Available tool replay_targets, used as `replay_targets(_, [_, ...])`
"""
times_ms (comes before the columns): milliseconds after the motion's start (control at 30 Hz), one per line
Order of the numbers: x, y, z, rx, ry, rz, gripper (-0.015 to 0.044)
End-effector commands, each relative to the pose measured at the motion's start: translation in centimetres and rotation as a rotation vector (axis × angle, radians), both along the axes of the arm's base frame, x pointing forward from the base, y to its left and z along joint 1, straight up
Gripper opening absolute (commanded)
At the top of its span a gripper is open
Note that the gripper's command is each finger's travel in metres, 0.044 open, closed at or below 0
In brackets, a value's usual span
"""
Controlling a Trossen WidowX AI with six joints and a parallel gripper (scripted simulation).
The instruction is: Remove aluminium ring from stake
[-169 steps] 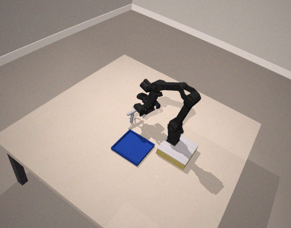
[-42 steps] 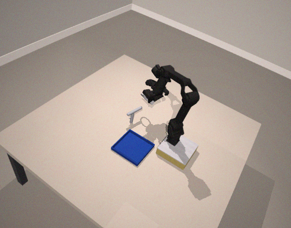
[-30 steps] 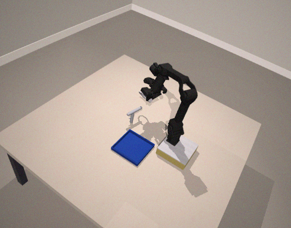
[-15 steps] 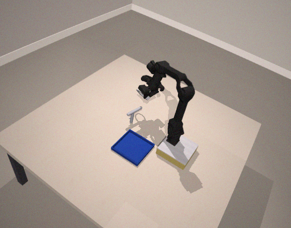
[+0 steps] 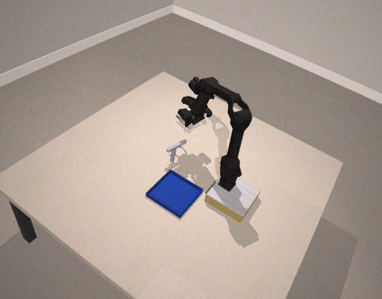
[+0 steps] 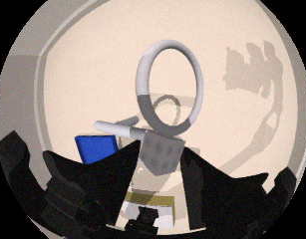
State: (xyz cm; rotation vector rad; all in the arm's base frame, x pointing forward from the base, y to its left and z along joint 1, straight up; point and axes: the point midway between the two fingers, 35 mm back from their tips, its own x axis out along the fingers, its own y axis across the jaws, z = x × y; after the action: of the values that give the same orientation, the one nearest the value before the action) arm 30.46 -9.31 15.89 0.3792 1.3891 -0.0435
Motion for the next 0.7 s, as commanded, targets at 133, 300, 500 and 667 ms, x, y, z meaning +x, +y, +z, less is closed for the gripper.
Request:
replay_targets(133, [1.4,-0.1,0.1,-0.001,-0.008,-0.001,0.0])
replay_targets(300, [2.2,-0.2,0.1,-0.001,-0.009,-0.001,0.0])
replay_targets(500, [2.6,-0.3,0.0,-0.001,-0.009,-0.001,0.0])
replay_targets(667, [2.3,0.2,0.2,-0.03,-0.043,0.066,0.0])
